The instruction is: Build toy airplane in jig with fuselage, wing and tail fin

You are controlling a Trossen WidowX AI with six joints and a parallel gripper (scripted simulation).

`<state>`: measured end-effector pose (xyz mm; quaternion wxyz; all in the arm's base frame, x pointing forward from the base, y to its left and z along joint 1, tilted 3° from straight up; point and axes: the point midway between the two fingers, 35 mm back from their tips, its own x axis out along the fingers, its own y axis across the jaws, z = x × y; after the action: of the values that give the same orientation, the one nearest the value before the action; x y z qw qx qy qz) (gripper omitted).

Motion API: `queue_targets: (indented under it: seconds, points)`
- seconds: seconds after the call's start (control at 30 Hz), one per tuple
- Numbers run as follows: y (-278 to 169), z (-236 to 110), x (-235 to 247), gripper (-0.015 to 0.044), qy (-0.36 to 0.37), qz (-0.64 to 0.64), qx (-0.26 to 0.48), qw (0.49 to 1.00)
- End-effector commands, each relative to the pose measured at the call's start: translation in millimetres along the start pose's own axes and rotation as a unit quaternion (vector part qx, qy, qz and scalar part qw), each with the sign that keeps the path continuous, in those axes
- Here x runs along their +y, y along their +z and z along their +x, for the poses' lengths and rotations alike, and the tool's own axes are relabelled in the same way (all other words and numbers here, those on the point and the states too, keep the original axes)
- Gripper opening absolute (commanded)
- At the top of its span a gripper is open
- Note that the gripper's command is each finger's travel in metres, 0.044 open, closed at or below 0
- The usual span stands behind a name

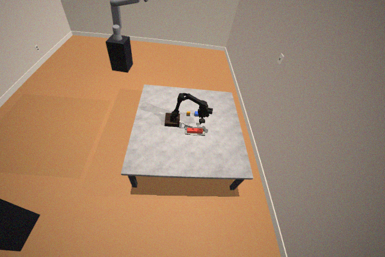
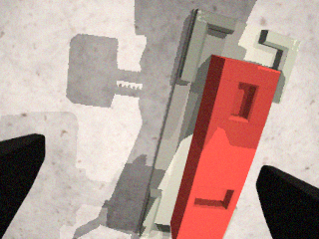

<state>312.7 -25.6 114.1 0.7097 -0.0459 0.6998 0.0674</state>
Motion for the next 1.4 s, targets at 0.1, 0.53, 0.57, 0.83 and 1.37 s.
queue_targets:
  seconds: [0.1, 0.53, 0.57, 0.83, 1.37]
  points:
    - [32, 6, 94, 0.044, 0.008, -0.005, 0.0, 1.0]
    - [36, 13, 194, 0.044, 0.015, 0.011, -0.002, 1.0]
    - [37, 21, 194, 0.044, 0.015, 0.011, -0.002, 1.0]
    - [36, 50, 195, 0.044, 0.015, 0.011, -0.002, 1.0]
    - [37, 75, 196, 0.044, 0.015, 0.011, -0.002, 1.0]
